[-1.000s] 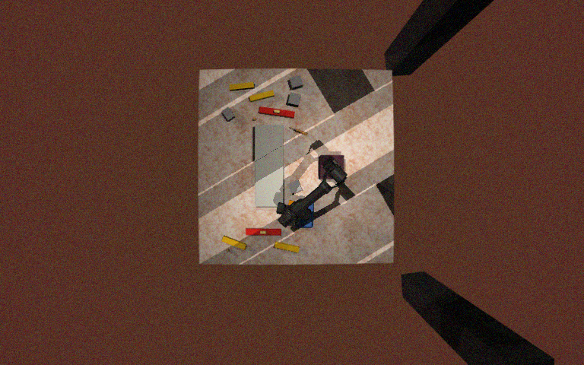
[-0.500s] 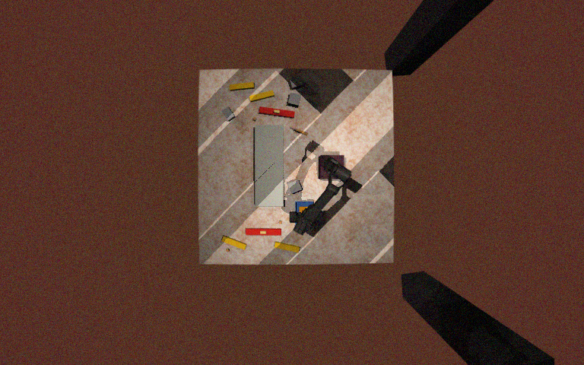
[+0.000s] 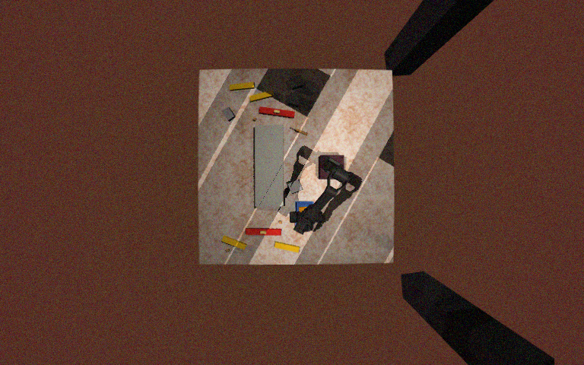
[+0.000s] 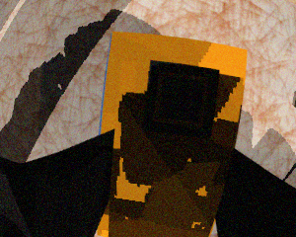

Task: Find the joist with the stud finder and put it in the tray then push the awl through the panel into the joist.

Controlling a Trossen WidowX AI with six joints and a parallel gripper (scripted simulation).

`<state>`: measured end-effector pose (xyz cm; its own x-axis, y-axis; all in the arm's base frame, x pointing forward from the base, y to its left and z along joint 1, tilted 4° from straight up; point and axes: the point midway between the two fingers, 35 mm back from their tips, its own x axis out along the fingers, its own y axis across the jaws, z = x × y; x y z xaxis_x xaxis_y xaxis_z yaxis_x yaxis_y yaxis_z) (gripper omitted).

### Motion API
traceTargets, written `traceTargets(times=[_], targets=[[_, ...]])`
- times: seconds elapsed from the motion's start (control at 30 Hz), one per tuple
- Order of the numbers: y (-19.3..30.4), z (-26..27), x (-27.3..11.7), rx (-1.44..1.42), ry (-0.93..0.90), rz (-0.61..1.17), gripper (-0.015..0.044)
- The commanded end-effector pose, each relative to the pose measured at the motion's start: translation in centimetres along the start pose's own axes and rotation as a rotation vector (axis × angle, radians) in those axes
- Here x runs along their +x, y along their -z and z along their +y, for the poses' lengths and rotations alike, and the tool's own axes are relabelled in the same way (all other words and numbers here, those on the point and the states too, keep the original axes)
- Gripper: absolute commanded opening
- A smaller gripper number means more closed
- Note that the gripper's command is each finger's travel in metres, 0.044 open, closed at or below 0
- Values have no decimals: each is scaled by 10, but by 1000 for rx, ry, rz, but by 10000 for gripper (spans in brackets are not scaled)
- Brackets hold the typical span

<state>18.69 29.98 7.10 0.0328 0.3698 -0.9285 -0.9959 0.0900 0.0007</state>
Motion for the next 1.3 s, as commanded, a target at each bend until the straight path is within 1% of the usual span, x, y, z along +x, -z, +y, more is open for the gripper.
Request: traceTargets(times=[0.0,0.67,1.27], targets=[[3,0,11,6,1,3,0],[18,1,55,6,0,3,0],[23,2,71,6,0,3,0]])
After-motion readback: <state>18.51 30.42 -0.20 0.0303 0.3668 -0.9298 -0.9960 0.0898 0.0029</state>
